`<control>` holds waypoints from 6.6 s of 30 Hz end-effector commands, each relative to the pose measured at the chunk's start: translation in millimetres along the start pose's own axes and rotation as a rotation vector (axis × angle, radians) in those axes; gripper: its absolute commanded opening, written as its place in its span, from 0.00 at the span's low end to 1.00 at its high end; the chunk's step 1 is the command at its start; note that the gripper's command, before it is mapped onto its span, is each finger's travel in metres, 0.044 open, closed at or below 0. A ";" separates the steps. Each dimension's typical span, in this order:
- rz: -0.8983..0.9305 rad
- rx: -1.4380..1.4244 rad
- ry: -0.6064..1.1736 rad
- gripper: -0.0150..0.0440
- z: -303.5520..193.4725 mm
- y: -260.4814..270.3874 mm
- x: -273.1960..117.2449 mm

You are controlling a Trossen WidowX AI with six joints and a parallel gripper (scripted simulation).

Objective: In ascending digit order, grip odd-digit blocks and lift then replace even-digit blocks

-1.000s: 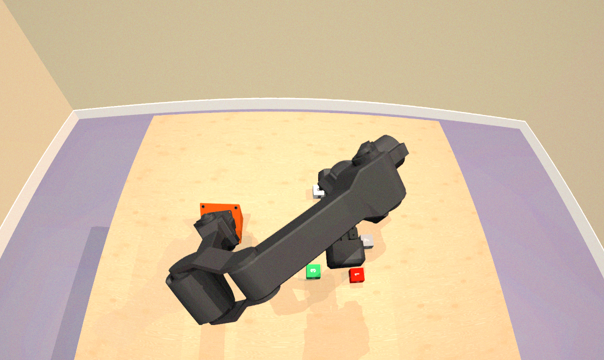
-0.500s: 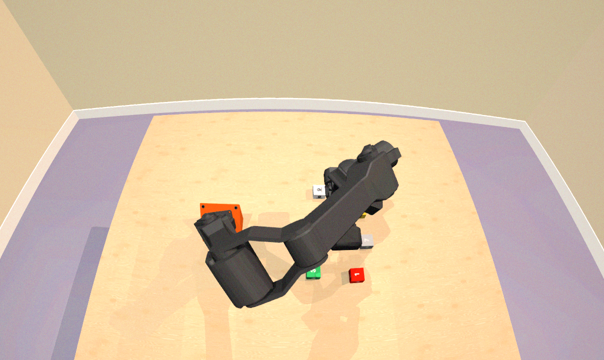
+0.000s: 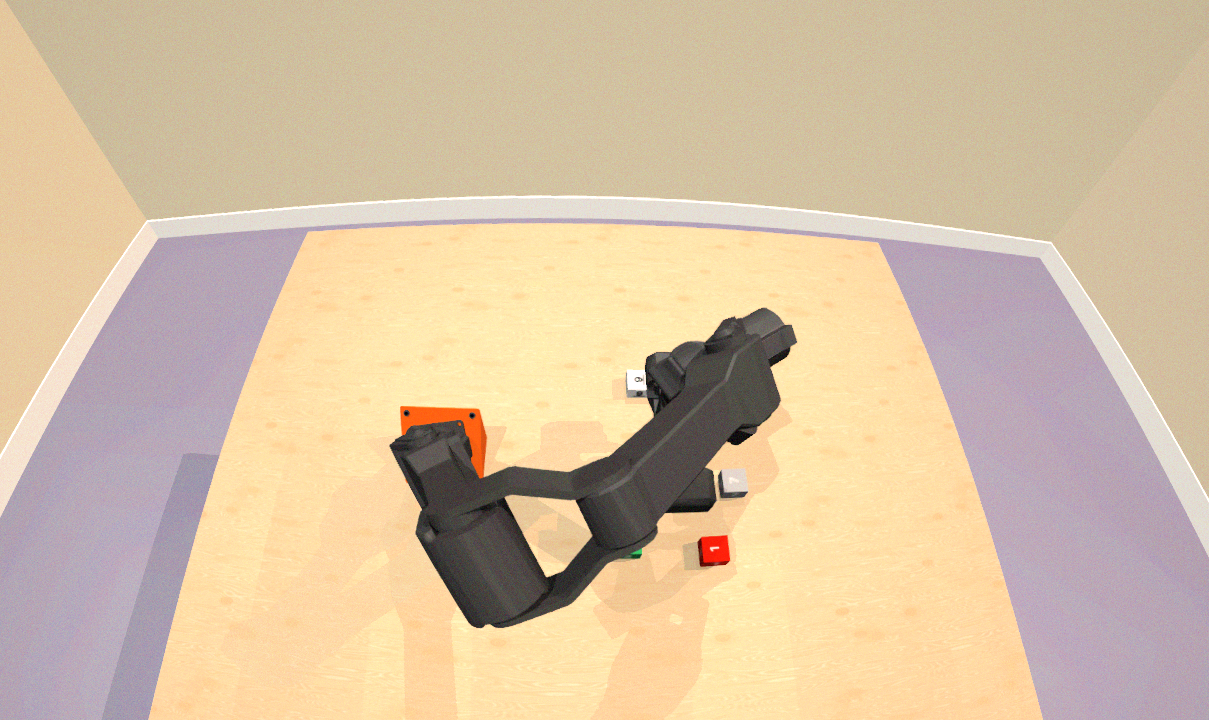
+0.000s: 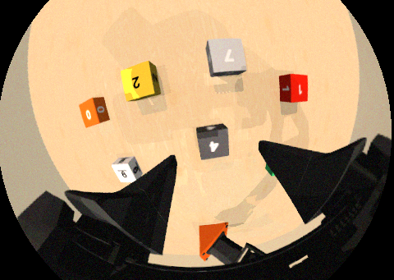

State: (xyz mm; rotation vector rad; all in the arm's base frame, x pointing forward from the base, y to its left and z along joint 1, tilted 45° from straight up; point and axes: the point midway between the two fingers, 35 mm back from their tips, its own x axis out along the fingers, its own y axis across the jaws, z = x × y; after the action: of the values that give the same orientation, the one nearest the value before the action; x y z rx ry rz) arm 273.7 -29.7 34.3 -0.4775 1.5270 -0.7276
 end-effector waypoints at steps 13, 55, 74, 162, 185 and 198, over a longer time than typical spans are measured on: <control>-0.006 -0.005 0.003 0.93 -1.2 -1.5 23.9; -0.006 -0.005 0.003 0.46 -1.2 -1.5 23.7; -0.006 -0.005 0.003 0.46 -1.1 -1.3 8.9; -0.005 -0.005 -0.002 0.77 90.4 -21.1 -21.6; -0.006 -0.003 0.000 0.93 89.5 -21.6 14.8; -0.007 -0.002 -0.001 0.67 89.3 -22.1 23.3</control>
State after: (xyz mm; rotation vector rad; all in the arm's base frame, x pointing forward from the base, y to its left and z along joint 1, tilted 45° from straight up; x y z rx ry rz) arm 357.0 -74.1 35.2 -0.4778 1.5233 -0.7322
